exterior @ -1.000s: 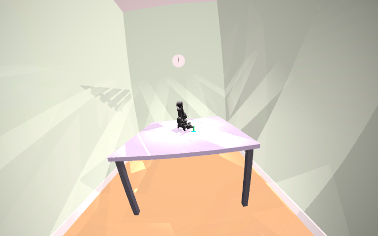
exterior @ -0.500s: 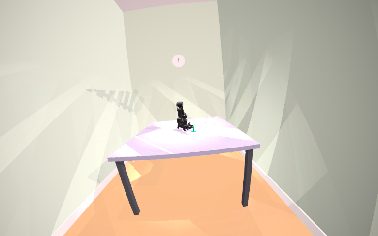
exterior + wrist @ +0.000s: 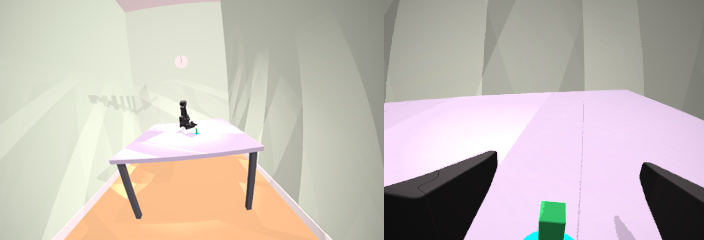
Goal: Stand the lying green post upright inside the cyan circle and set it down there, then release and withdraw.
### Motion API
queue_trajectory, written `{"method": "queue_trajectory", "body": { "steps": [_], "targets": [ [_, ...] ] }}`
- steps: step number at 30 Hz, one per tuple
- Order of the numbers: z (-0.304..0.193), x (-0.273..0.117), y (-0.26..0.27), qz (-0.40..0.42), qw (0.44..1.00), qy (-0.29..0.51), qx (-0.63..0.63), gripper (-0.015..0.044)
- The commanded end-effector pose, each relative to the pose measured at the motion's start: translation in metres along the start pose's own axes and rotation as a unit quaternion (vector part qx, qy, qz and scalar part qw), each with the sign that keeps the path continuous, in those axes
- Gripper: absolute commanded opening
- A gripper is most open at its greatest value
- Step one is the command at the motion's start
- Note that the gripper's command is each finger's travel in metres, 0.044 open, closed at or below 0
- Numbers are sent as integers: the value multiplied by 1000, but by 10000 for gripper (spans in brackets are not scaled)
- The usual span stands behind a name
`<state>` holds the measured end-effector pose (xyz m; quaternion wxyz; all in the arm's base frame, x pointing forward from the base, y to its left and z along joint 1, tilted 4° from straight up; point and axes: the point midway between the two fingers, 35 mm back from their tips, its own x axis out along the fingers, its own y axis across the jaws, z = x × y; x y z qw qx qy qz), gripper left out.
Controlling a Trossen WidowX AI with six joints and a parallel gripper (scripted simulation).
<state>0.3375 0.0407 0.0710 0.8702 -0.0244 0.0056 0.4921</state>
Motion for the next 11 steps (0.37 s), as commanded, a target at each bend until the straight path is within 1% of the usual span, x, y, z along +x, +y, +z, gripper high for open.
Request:
{"method": "queue_trajectory", "body": {
  "steps": [1,6,11],
  "targets": [
    [23,-3,2,1,1000,-4,0,400],
    [44,-6,5,1,1000,-7,0,400],
    [44,-2,-2,-8,1000,-1,7,400]
  ]
}}
